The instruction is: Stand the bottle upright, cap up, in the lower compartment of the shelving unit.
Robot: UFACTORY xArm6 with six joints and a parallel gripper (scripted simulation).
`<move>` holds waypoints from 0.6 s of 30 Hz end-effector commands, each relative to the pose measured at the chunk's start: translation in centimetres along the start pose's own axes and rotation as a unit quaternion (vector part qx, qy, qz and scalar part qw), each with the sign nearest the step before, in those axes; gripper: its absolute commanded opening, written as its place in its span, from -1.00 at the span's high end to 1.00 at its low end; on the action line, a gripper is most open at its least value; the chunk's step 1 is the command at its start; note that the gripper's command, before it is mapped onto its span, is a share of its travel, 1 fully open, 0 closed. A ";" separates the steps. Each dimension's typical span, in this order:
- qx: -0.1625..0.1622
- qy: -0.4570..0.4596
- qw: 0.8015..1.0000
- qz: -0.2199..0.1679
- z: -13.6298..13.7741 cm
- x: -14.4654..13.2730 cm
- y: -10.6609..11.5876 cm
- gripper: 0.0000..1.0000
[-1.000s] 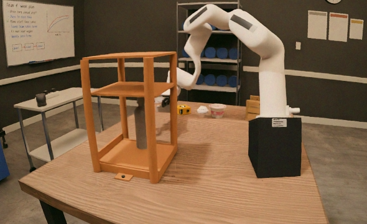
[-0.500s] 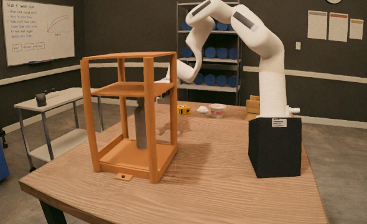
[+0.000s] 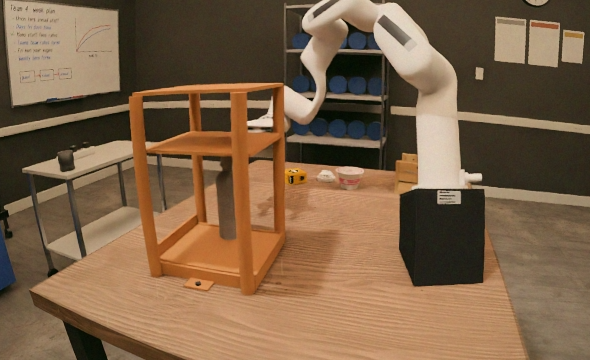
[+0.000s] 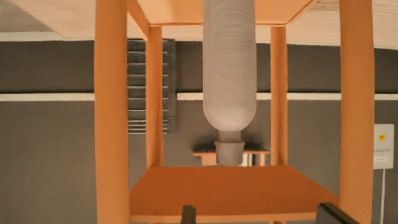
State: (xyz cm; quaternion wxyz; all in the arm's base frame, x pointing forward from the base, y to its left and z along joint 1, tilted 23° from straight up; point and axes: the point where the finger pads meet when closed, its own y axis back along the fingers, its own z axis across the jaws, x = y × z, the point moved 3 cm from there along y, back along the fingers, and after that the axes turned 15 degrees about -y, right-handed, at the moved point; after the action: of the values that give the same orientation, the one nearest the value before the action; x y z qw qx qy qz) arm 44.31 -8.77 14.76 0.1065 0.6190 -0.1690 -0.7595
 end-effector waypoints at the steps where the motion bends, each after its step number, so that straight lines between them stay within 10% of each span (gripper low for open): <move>1: 0.000 0.001 1.000 0.001 0.0 -0.4 0.0 -0.49; 10: 0.000 0.001 1.000 0.001 0.1 -0.6 0.0 -0.49; 11: 0.000 0.001 1.000 0.001 0.1 -0.6 0.0 -1.00; 18: 0.000 0.001 1.000 0.001 0.1 -0.6 0.0 -1.00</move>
State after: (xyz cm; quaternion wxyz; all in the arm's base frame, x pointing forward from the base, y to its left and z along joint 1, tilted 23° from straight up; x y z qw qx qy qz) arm 44.28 -8.59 15.19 0.1064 0.6190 -0.1690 -0.7596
